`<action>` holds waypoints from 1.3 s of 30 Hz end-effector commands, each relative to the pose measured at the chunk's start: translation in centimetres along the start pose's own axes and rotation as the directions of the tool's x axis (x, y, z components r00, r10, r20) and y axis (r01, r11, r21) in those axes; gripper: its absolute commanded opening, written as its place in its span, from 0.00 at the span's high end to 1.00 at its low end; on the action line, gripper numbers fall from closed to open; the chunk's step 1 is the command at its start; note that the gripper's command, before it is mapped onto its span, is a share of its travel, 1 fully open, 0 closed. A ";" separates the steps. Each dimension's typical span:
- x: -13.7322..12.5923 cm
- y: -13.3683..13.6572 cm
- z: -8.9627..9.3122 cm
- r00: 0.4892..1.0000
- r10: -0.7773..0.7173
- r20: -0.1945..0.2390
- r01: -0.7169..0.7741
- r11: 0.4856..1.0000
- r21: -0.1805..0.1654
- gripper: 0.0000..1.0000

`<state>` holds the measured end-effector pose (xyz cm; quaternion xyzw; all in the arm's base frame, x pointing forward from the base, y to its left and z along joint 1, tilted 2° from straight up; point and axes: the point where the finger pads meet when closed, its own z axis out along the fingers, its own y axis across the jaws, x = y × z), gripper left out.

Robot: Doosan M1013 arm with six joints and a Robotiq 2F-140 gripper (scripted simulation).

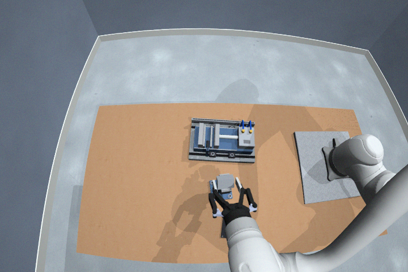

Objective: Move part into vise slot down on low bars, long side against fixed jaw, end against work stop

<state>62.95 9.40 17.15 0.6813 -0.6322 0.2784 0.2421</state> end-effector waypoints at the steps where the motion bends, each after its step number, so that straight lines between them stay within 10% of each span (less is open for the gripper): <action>1: 0.0 0.0 0.0 1.000 0.000 0.000 0.000 1.000 0.000 0.49; 4: 0.0 0.0 0.0 1.000 0.000 0.000 0.000 1.000 0.000 0.49; 5: 0.0 0.0 0.0 1.000 0.000 0.000 0.000 1.000 0.000 1.00; 39: 0.0 0.0 0.0 1.000 0.000 0.000 0.000 1.000 0.000 1.00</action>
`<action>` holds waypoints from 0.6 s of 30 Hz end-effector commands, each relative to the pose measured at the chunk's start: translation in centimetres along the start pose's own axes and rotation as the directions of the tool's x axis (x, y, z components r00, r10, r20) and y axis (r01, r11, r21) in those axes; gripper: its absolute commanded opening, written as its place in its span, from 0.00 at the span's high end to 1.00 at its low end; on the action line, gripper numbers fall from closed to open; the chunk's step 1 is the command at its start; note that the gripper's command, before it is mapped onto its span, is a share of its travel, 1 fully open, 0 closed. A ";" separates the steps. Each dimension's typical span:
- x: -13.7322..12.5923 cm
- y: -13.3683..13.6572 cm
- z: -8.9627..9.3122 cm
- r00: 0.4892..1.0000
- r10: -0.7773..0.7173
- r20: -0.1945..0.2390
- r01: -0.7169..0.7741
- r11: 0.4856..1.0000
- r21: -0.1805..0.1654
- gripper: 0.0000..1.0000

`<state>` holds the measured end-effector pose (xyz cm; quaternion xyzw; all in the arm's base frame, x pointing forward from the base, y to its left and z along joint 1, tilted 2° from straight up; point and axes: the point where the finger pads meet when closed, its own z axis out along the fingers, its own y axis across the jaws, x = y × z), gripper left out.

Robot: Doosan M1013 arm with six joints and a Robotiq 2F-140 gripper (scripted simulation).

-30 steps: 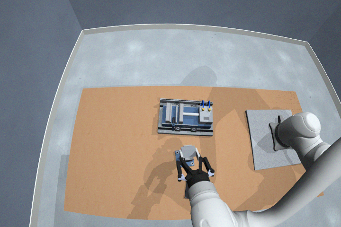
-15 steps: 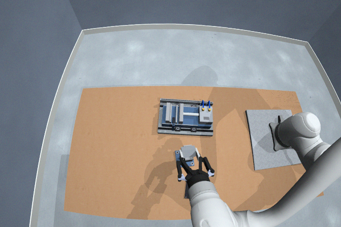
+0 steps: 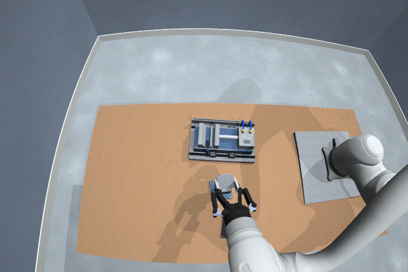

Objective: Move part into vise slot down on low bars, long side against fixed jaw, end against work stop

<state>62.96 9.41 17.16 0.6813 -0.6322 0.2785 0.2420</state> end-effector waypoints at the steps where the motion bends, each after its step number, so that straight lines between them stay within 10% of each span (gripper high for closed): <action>1: 0.0 0.0 0.0 1.000 0.000 0.000 0.000 1.000 0.000 1.00; 18: 0.1 0.0 -0.1 1.000 0.000 0.000 0.000 1.000 0.000 1.00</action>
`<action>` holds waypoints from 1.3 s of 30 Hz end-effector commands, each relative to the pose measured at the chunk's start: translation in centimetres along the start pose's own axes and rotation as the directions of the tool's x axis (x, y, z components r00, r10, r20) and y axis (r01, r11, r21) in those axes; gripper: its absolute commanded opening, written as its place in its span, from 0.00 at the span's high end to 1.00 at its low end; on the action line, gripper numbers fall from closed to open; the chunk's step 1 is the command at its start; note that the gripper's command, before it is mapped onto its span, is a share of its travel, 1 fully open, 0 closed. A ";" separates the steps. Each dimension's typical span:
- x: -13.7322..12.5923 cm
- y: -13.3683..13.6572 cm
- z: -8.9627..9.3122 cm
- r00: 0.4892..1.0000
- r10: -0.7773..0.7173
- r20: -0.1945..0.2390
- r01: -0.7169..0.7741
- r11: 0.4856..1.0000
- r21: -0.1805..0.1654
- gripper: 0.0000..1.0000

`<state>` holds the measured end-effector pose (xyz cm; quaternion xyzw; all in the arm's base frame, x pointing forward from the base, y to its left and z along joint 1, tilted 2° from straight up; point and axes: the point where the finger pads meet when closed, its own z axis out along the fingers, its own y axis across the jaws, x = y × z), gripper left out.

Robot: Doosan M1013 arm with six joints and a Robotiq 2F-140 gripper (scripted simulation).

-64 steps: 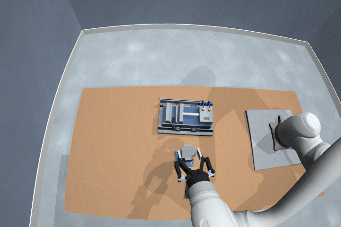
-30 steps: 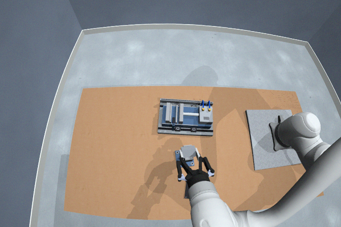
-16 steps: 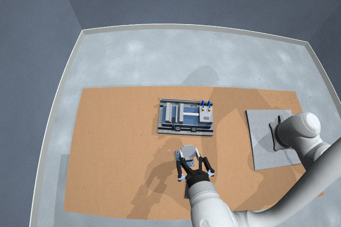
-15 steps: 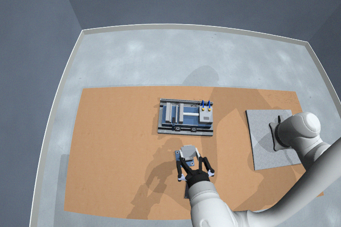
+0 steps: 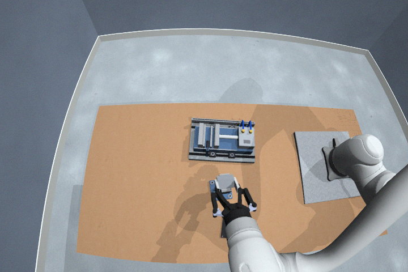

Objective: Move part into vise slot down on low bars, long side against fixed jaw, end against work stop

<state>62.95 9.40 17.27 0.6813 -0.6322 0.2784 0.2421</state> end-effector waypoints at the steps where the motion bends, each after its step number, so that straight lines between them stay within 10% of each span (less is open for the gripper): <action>1: 0.0 0.0 0.0 1.000 0.000 0.000 0.000 1.000 0.000 1.00; 39: 1.2 0.0 -1.2 1.000 0.000 0.000 0.000 1.000 0.000 1.00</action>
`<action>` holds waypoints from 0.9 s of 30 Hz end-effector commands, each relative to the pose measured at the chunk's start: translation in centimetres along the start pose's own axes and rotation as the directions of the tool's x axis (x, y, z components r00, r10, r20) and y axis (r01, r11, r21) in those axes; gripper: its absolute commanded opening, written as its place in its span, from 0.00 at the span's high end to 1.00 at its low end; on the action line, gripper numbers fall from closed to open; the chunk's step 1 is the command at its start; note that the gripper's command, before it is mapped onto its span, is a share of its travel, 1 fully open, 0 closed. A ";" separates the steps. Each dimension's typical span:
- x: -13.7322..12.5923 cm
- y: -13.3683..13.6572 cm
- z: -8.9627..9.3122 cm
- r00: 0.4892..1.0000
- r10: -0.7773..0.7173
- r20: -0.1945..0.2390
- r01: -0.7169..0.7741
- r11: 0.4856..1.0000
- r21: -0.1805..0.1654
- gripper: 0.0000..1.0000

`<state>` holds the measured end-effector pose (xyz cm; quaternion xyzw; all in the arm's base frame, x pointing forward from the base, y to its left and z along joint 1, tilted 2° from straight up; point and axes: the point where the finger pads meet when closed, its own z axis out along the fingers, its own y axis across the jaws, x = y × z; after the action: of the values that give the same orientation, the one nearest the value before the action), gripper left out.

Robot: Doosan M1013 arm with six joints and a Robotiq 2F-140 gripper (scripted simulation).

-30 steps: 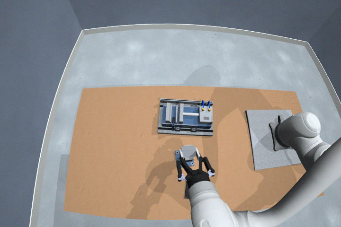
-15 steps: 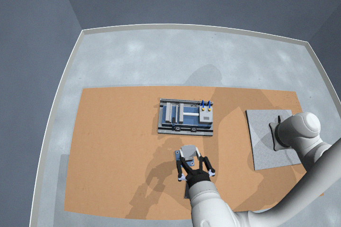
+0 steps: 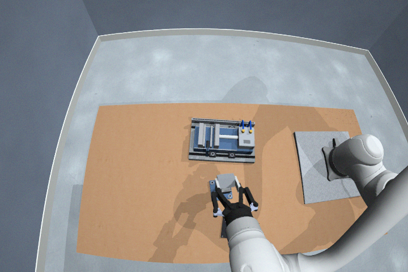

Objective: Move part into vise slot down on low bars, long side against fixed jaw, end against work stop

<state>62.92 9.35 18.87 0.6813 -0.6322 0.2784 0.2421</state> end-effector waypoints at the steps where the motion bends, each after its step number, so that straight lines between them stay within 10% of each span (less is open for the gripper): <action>1: 0.1 0.0 -0.1 1.000 0.000 0.000 0.000 1.000 0.000 1.00; 27: 0.8 0.0 -0.8 1.000 0.000 0.000 0.000 1.000 0.000 1.00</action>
<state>62.90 9.31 20.01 0.6813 -0.6322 0.2784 0.2421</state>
